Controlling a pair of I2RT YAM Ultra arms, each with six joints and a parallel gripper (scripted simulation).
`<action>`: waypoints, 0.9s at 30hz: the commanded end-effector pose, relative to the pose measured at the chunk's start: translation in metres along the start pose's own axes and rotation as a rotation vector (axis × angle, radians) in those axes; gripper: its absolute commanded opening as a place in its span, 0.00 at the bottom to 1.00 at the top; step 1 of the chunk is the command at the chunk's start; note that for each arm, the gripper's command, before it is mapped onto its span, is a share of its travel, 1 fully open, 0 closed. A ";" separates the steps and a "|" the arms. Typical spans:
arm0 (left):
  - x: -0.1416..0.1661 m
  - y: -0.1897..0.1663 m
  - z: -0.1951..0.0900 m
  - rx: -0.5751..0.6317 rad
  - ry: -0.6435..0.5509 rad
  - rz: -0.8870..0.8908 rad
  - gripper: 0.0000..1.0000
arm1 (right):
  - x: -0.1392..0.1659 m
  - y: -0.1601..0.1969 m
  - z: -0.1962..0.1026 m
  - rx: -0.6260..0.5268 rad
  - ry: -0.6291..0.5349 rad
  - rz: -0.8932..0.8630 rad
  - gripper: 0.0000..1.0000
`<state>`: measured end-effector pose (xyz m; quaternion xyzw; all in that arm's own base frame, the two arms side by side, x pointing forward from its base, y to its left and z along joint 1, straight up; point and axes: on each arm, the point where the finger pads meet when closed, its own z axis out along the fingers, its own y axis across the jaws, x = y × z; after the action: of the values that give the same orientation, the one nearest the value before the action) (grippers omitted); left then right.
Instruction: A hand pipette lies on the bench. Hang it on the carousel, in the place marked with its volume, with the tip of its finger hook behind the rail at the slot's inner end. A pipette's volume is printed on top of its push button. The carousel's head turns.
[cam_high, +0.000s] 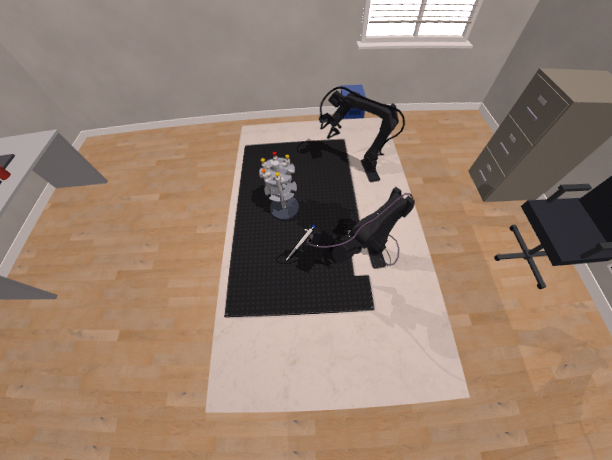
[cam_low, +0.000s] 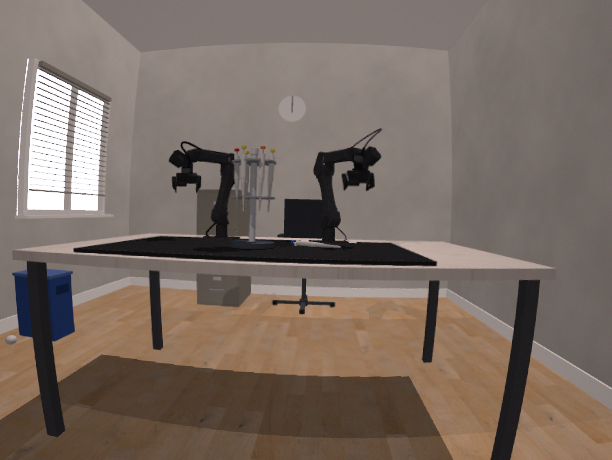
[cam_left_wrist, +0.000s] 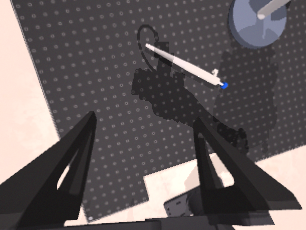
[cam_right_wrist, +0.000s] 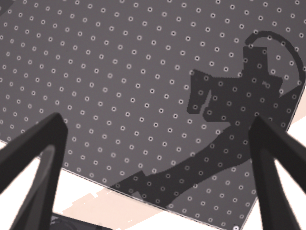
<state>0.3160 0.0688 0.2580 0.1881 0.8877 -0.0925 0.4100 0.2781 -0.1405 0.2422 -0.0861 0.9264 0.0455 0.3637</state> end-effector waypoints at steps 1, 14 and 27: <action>0.000 -0.013 -0.006 -0.009 0.052 0.025 0.49 | -0.010 -0.004 -0.006 0.018 -0.041 -0.025 1.00; 0.002 -0.072 0.022 -0.043 -0.068 -0.276 0.49 | -0.010 -0.004 -0.006 0.018 -0.041 -0.025 1.00; -0.004 -0.119 0.038 -0.053 -0.188 -0.510 0.49 | -0.010 -0.004 -0.006 0.018 -0.041 -0.025 1.00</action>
<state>0.2893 -0.0467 0.2261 0.0193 0.8892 -0.1912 0.4151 0.2781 -0.1405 0.2422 -0.0861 0.9264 0.0455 0.3637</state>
